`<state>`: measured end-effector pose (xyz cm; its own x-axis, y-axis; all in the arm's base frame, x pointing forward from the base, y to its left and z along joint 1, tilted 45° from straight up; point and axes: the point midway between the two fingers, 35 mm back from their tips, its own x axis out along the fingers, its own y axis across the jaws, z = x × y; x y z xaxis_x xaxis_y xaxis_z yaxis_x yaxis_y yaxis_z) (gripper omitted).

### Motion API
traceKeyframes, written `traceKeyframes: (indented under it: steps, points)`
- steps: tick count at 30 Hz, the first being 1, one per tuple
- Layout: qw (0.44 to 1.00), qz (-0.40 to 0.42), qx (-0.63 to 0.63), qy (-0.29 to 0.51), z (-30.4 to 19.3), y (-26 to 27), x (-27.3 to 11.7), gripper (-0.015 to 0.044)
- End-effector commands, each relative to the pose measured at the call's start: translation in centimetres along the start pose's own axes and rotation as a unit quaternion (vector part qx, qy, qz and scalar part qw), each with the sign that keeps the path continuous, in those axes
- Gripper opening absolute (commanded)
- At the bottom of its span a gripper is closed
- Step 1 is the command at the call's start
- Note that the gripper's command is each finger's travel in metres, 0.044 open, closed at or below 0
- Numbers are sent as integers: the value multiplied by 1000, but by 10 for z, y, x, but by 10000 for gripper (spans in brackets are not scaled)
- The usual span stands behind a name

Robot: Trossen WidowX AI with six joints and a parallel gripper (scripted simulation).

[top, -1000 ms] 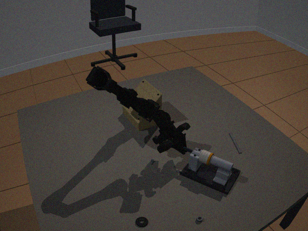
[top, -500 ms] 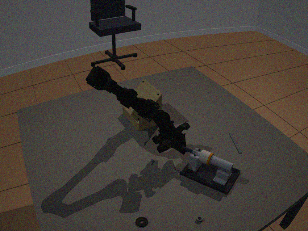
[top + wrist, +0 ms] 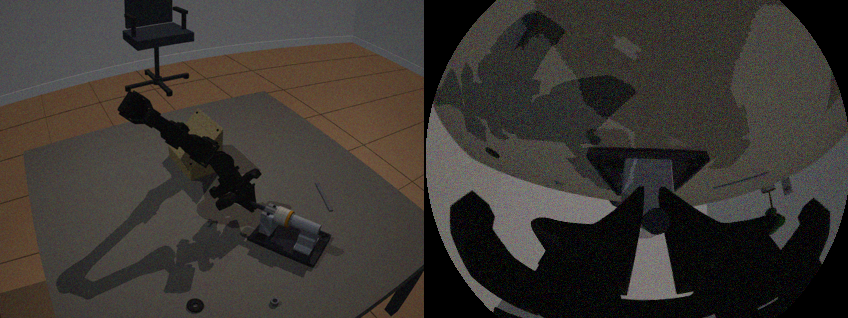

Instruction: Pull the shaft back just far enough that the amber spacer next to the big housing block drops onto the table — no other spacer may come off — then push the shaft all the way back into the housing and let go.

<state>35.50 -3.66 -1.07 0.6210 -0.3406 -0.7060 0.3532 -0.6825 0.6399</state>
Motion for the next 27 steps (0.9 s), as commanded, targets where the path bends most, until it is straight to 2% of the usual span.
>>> traceKeyframes:
  steps: [1, 27]
  points:
    - [1000, 1, -3, -1, 1, 1, -1, 0]
    - [1000, 1, -3, -1, 2, 1, -2, 0]
